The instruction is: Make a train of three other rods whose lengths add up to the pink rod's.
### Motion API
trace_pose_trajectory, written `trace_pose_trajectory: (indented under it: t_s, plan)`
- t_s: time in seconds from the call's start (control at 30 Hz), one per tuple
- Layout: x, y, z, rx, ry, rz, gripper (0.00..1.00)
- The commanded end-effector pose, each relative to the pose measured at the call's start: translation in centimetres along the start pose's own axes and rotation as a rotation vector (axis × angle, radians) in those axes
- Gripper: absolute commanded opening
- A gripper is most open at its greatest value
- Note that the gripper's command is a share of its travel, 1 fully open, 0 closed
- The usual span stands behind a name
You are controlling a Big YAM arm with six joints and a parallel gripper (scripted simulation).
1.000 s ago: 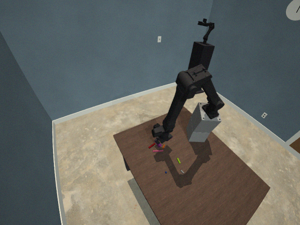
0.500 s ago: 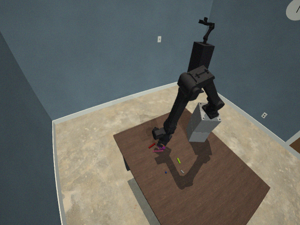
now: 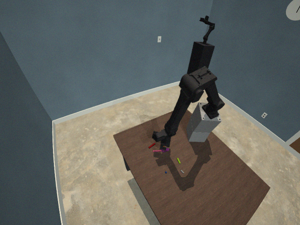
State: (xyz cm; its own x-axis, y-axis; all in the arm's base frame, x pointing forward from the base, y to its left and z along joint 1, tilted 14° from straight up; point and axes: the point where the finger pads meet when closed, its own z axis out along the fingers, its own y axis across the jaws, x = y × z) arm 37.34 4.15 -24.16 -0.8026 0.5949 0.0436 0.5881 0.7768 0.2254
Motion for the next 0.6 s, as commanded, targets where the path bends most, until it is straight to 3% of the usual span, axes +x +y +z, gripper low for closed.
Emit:
trace_pose_trajectory:
  t_s: [0.0,0.07,0.1,0.23,0.27,0.4,0.43,0.57]
  plan:
    - [-0.4,1.5,-0.9,-0.025,-0.031,-0.152,1.00]
    - [-0.5,0.8,-0.6,-0.020,-0.025,-0.137,1.00]
    - [-0.1,1.8,-0.9,-0.023,-0.033,-0.247,1.00]
    - [0.0,1.8,-0.9,-0.024,-0.031,-0.247,1.00]
    - [0.3,2.2,-0.8,-0.021,-0.032,-0.343,1.00]
    - [-0.2,1.3,-0.7,-0.018,-0.031,-0.316,1.00]
    - [0.6,2.6,-0.9,-0.020,-0.035,-0.443,1.00]
    - [0.8,2.2,-0.5,-0.016,-0.024,-0.436,1.00]
